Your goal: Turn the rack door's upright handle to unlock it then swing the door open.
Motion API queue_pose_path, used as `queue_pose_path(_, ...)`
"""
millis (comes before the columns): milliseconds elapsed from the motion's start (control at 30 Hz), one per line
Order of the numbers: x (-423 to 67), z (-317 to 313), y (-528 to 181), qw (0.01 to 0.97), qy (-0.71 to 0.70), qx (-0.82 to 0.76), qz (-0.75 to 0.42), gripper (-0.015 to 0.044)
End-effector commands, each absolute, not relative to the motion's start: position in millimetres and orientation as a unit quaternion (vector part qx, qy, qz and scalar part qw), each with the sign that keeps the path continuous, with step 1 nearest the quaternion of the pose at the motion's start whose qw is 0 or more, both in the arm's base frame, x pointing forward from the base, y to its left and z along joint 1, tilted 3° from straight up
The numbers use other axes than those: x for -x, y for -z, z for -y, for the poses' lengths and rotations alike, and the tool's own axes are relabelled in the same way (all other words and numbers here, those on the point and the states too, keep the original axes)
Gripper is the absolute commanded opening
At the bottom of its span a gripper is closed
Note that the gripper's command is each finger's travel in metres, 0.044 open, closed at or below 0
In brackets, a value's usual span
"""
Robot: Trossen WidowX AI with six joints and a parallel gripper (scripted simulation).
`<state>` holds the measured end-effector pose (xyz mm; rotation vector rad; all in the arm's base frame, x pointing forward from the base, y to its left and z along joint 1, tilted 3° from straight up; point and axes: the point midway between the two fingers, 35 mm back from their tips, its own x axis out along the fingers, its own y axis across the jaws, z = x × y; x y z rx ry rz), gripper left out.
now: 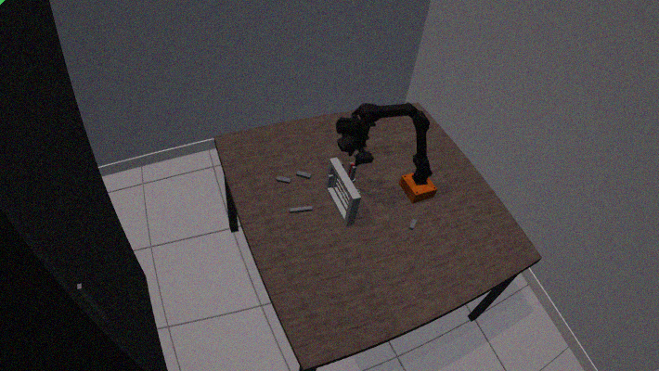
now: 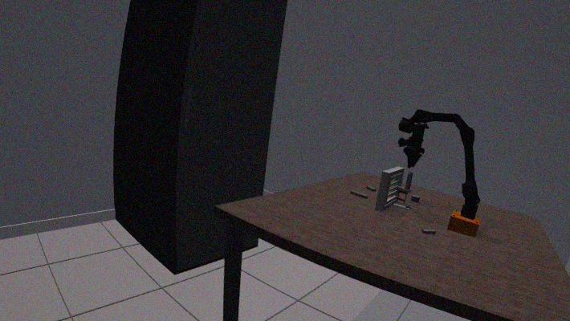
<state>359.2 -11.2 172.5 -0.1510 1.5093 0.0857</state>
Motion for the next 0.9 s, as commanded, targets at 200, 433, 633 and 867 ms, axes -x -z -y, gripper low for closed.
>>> queue_pose_path(200,-356.7,13.1,-167.2,0.704,-0.043,0.074,-0.705,0.0294)
queue_pose_path(433,-357.9,13.6,-155.9,0.704,-0.043,0.074,-0.705,0.0294)
queue_pose_path(633,-358.5,14.1,-146.1,0.704,-0.043,0.074,-0.705,0.0294)
queue_pose_path(867,-358.7,14.6,-134.7,0.704,-0.043,0.074,-0.705,0.0294)
